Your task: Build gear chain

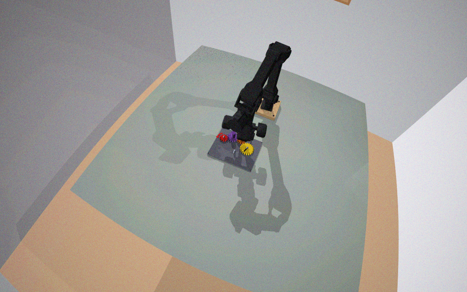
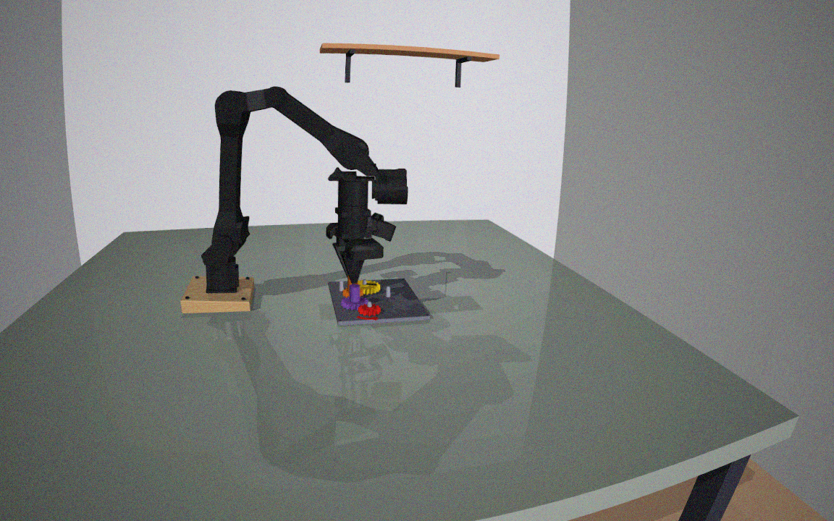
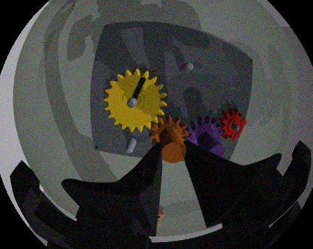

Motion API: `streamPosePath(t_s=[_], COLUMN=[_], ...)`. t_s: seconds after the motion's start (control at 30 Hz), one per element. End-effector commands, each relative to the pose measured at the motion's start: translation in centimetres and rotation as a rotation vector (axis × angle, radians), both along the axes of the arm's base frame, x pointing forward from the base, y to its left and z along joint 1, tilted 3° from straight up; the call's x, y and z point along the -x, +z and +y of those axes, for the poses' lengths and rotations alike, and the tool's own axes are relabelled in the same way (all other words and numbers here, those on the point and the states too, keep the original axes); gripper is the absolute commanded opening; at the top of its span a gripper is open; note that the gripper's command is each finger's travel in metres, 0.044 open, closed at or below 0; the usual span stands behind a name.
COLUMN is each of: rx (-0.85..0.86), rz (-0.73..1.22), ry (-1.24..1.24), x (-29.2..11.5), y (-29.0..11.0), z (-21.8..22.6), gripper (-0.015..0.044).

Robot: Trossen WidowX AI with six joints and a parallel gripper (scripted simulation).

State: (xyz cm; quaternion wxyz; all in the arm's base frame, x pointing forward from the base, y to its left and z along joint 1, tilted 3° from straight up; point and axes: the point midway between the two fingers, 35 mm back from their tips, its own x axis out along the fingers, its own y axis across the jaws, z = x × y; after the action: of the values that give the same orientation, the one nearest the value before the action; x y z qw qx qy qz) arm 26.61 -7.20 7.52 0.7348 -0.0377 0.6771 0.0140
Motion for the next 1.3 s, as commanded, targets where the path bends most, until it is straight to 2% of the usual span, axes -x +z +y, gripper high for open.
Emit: streamPosePath(t_s=[0.0,0.37,0.53,0.57,0.7,0.93,1.03,1.07,1.27], rx=[0.008,-0.007,-0.01,-0.012,-0.013,-0.013,-0.013,-0.013,-0.013], rz=[0.002,-0.004,-0.005,-0.006,-0.006,-0.006,-0.006,-0.007,-0.007], ry=[0.09,-0.082,-0.127,-0.145,-0.16,-0.162,-0.162,-0.157,-0.157], x=[-0.1,-0.1,-0.1,-0.1,-0.1,0.2,0.3,0.2,1.1], y=[-0.1,-0.4,-0.1,0.0,0.5,4.2,4.6,3.9,8.7], z=[-0.1,0.0,0.0,0.0,0.0,0.1,0.1,0.1,0.4], gripper=[0.0,0.0,0.0131,0.014,0.014,0.014,0.014,0.0166,0.0324])
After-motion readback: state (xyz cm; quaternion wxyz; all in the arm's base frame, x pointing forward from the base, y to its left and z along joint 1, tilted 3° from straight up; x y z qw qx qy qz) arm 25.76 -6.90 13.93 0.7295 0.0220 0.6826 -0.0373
